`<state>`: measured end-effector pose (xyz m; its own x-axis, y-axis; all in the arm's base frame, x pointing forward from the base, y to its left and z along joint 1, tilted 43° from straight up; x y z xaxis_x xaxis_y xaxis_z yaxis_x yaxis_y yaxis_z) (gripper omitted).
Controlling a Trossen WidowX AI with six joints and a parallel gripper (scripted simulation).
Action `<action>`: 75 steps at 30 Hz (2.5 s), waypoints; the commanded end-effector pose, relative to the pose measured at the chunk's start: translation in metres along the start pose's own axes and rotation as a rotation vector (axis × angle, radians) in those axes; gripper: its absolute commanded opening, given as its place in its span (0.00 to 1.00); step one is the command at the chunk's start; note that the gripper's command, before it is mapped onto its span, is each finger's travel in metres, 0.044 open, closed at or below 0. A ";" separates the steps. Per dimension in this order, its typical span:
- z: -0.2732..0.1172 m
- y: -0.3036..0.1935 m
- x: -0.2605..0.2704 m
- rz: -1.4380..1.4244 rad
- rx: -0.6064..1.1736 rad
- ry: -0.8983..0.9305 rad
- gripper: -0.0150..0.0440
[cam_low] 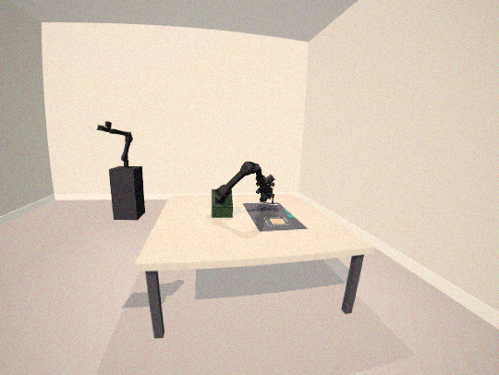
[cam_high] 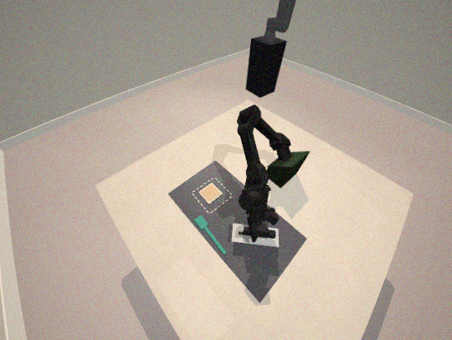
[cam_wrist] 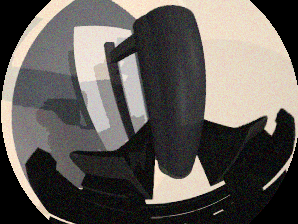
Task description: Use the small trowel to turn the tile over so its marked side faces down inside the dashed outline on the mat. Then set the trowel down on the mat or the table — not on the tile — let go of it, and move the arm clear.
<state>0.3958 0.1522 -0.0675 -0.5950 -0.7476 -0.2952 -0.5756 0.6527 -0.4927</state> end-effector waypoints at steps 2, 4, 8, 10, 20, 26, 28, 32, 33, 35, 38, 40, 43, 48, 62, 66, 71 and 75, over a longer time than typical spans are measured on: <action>0.012 0.015 -0.007 -0.118 -0.124 0.010 0.25; 0.016 0.021 -0.008 -0.160 -0.171 0.016 0.25; 0.022 0.033 -0.009 -0.241 -0.266 0.023 0.25; 0.025 0.039 -0.009 -0.280 -0.313 0.025 0.25; 0.036 0.068 -0.010 -0.451 -0.556 0.012 0.25; 0.037 0.072 -0.010 -0.473 -0.592 0.006 0.25; 0.037 0.072 -0.010 -0.473 -0.592 0.006 0.25; 0.040 0.071 -0.007 -0.473 -0.592 0.007 0.25; 0.041 0.071 -0.006 -0.473 -0.592 0.007 0.25; 0.043 0.070 -0.004 -0.473 -0.592 0.007 0.25; 0.047 0.070 0.000 -0.473 -0.592 0.007 0.25; 0.049 0.069 0.002 -0.473 -0.592 0.007 0.25; 0.053 0.069 0.005 -0.473 -0.592 0.007 0.25; 0.059 0.068 0.011 -0.473 -0.592 0.008 0.25; 0.064 0.067 0.016 -0.473 -0.592 0.008 0.61; 0.064 0.067 0.016 -0.473 -0.592 0.008 0.76; 0.064 0.067 0.016 -0.473 -0.592 0.008 0.76; 0.063 0.067 0.016 -0.473 -0.592 0.008 0.76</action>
<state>0.3837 0.1764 -0.1573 -0.2160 -0.9644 -0.1526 -0.9733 0.2251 -0.0447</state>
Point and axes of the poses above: the point midway between the two fingers, 35 mm back from their tips, its own z axis out along the fingers, its own x axis across the jaws, y = z × x, the point moved 3 cm from there along -z, back along the fingers, and after that the axes turned 14 degrees about z, right-handed, at the moved point
